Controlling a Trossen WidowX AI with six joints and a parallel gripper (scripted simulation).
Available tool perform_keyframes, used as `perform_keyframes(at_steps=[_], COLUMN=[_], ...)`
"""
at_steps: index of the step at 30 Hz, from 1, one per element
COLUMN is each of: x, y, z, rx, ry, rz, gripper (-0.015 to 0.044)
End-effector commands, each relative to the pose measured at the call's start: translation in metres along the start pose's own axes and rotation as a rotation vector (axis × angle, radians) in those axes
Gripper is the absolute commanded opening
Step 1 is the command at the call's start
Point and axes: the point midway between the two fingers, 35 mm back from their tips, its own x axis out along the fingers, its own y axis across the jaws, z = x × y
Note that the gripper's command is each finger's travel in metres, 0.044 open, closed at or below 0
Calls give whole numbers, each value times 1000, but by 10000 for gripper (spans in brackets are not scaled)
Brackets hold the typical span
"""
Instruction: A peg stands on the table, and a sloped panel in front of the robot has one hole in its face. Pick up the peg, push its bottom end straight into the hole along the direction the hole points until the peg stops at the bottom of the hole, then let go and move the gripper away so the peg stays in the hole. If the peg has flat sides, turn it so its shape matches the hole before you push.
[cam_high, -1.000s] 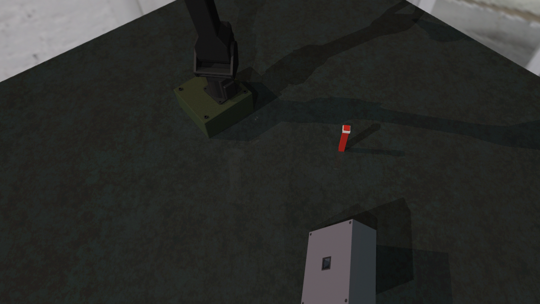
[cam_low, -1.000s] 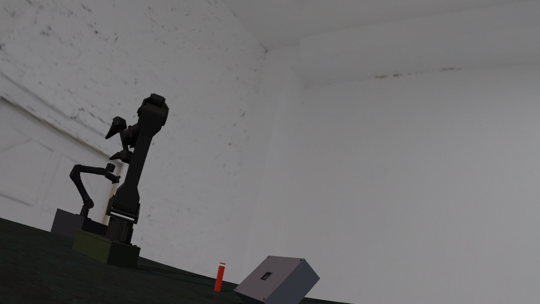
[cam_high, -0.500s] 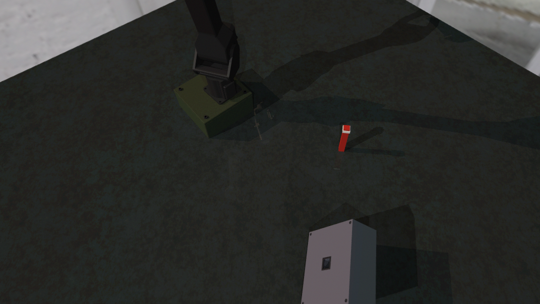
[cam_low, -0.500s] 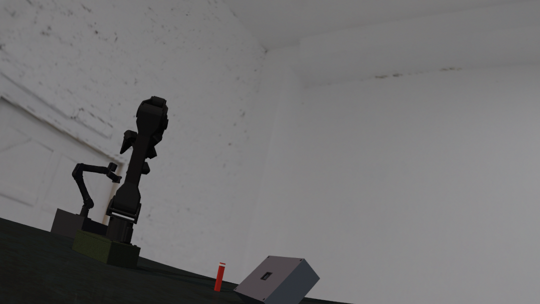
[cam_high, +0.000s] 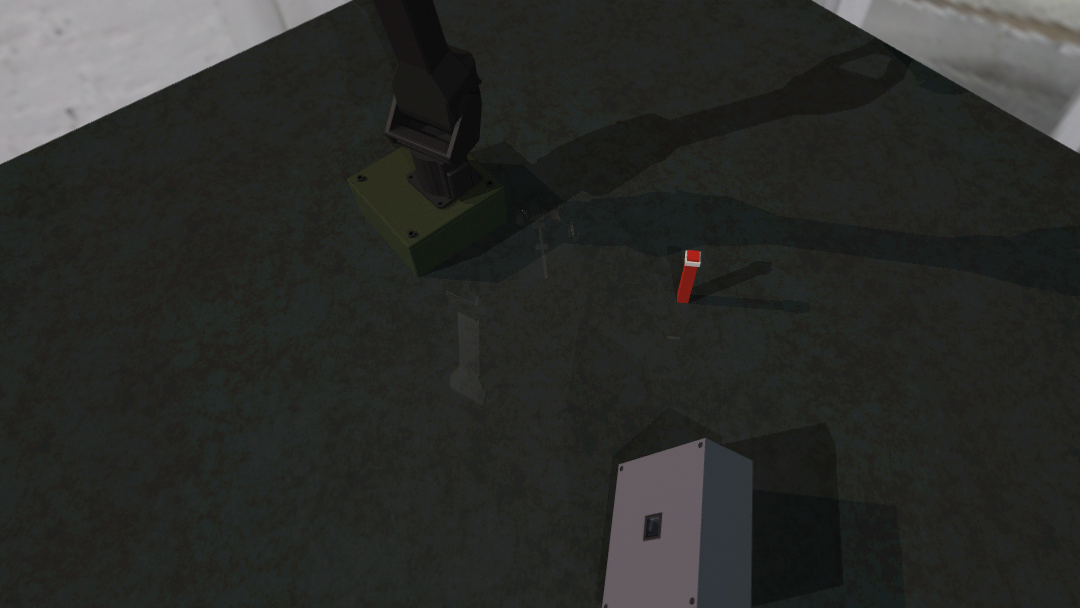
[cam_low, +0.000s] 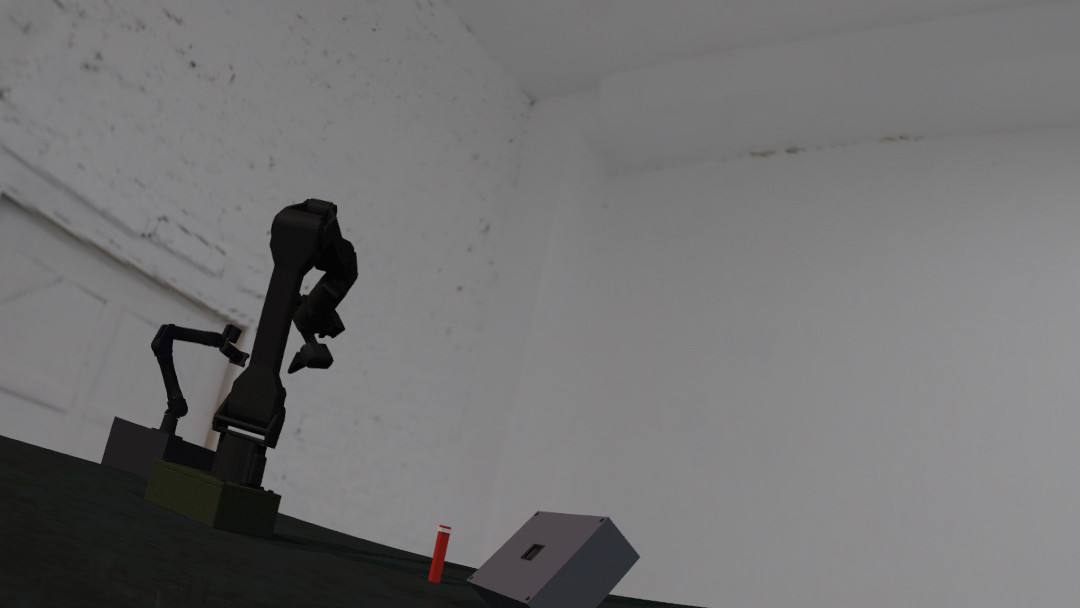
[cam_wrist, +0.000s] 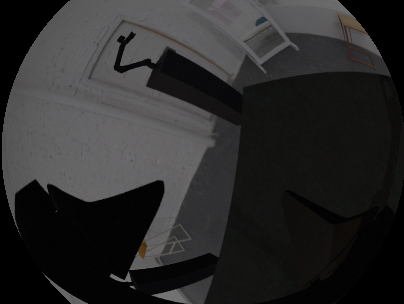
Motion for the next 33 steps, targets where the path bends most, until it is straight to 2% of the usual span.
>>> perform_keyframes(at_steps=[1, 7, 33], x=[2, -3, -46], y=[-18, -38, -165], z=[7, 19, 63], rx=[29, 110, 217], ry=[-11, -41, -193], rz=[-36, -50, -323], gripper=[440, 440, 440])
